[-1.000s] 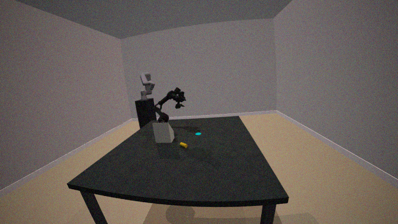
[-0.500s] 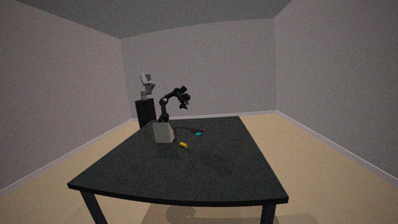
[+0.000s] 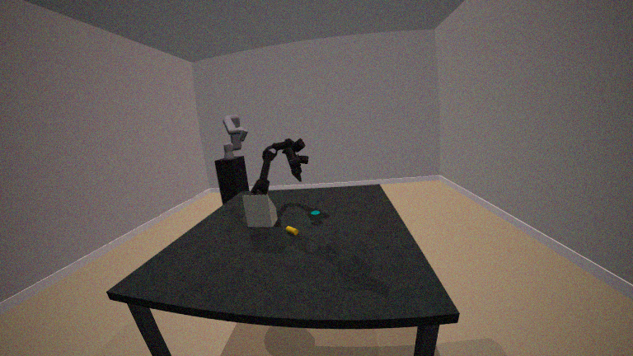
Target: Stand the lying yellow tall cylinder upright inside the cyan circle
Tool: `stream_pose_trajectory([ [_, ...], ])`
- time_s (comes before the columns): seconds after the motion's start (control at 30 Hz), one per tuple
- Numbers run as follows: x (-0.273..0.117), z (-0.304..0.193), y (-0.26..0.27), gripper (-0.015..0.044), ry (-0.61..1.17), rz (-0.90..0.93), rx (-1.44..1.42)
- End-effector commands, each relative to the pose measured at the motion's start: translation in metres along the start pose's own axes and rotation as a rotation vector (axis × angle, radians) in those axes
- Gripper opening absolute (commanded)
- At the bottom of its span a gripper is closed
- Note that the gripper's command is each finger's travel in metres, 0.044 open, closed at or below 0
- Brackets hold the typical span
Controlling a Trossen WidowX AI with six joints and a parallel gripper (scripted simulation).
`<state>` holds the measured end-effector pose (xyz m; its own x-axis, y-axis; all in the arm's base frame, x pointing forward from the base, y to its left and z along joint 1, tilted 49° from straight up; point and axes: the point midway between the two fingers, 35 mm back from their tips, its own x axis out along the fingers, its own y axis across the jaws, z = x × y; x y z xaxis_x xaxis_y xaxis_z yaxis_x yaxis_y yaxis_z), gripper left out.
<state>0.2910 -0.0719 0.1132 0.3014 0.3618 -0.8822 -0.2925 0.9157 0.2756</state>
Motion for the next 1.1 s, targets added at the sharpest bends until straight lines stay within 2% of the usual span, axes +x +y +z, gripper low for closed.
stream_pose_trajectory([
  [0.0,0.016,-0.003,-0.011,0.0309,0.037,0.050,0.090],
  [0.9,0.161,-0.089,-0.051,0.0309,0.425,0.410,0.787],
  [1.07,0.169,-0.096,-0.050,0.0309,0.449,0.428,0.826],
])
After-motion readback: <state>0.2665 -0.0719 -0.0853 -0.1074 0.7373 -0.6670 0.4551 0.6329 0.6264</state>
